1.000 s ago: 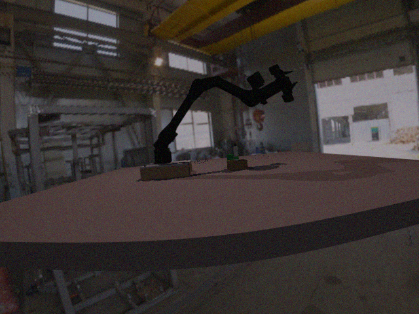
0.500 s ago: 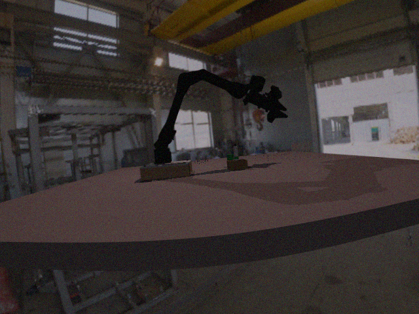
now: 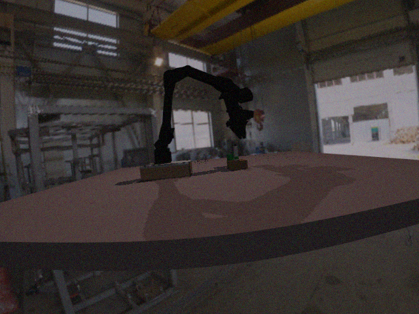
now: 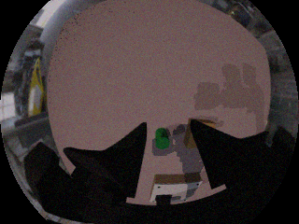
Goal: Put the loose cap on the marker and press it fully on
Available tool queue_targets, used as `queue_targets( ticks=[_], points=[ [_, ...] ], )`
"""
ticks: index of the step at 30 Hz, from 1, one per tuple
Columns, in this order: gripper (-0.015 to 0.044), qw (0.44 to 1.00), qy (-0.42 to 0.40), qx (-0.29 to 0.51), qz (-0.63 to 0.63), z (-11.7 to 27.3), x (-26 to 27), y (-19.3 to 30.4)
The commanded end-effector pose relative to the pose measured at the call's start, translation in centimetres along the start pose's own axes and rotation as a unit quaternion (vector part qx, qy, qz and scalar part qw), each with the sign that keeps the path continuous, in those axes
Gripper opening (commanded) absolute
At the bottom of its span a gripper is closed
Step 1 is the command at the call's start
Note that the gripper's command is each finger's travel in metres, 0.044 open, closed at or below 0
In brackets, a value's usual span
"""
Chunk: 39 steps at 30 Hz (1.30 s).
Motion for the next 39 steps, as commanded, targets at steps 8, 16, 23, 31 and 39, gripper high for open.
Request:
queue_targets(
  ticks=[8, 16, 23, 31, 39],
  points=[
    [0.0256, 0.988, -0.014, 0.107, 0.109, 1.2, 0.5, 4.5],
    [0.0256, 0.988, -0.014, 0.107, 0.109, -2.3, 0.3, 5.2],
    [0.0256, 0.988, -0.014, 0.107, 0.109, -3.8, 0.2, 5.6],
    [0.0256, 0.988, -0.014, 0.107, 0.109, -4.9, 0.2, 5.7],
    [0.0256, 0.988, -0.014, 0.107, 0.109, -6.2, 0.2, 6.0]
  ],
)
Point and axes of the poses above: the point midway between the two fingers, 35 mm back from their tips, its own z axis back along the fingers, its own x axis across the jaws, y = z × x, the point moved 6 cm from there along z, back along the fingers, and after that the axes turned 1 degree about -z, right-handed, at the moved point
